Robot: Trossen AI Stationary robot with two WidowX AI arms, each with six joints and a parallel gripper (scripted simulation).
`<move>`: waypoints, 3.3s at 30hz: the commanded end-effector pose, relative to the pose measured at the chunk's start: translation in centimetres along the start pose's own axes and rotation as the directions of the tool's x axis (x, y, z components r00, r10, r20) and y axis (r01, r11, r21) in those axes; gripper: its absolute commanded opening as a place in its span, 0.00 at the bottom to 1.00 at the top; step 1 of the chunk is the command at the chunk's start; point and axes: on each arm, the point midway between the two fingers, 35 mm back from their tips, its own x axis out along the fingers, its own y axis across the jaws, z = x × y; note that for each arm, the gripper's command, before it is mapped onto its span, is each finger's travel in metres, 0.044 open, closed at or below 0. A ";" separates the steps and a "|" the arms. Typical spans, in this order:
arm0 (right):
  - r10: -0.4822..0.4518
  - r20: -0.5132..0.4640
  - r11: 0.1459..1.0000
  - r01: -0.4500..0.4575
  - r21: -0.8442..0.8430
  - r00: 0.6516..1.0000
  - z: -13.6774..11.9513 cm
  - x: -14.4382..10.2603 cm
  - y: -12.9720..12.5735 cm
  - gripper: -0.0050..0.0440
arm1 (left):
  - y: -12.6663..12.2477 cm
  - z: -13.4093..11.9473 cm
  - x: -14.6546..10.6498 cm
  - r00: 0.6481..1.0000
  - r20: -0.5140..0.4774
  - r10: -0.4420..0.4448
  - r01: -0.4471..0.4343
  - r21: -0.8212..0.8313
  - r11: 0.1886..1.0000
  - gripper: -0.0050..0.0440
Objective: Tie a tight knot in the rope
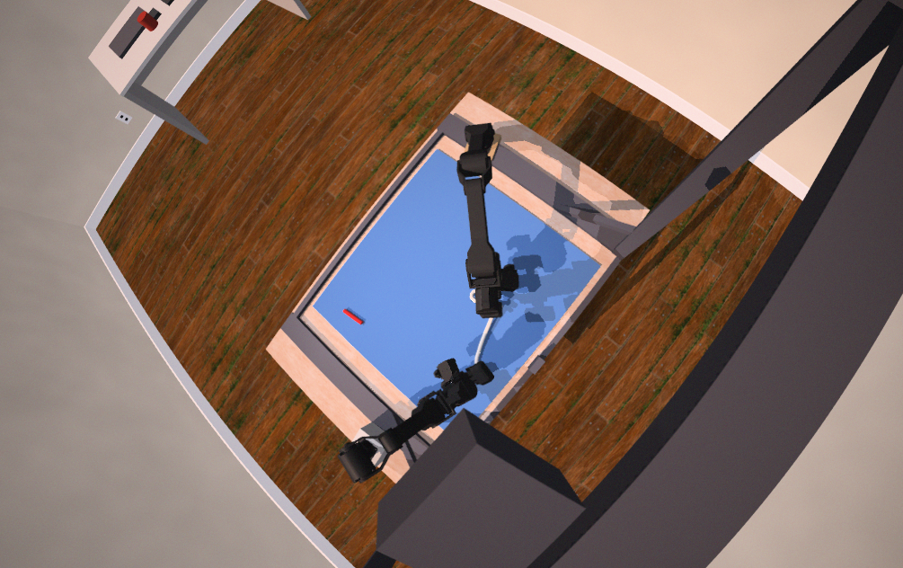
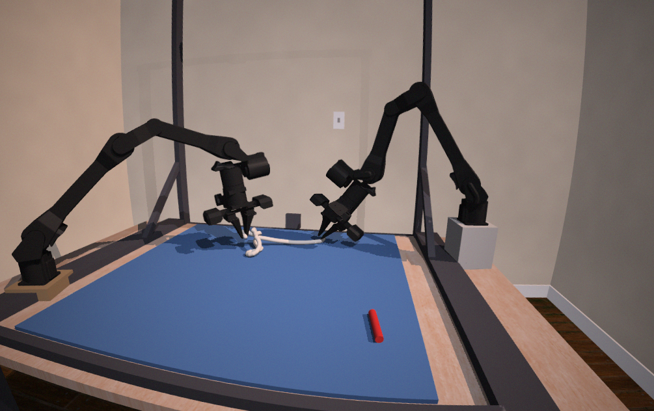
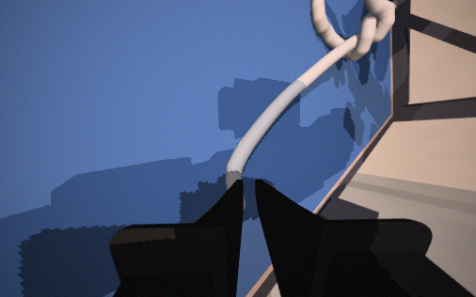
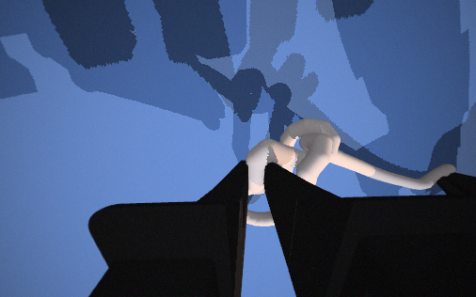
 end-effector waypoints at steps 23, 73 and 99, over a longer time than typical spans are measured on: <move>-0.037 0.024 0.999 0.037 0.008 0.999 6.0 -3.0 1.1 0.16 | 0.0 0.0 0.0 1.000 0.000 0.003 -0.003 -0.005 1.000 0.19; -0.028 0.068 1.000 0.027 0.015 0.997 16.7 -5.2 3.9 0.16 | 0.0 0.0 0.0 1.000 0.000 0.003 -0.003 -0.005 1.000 0.19; -0.025 0.087 1.000 0.023 0.018 0.996 21.3 -6.2 5.1 0.16 | 0.0 0.0 0.0 1.000 0.000 0.003 -0.003 -0.005 1.000 0.19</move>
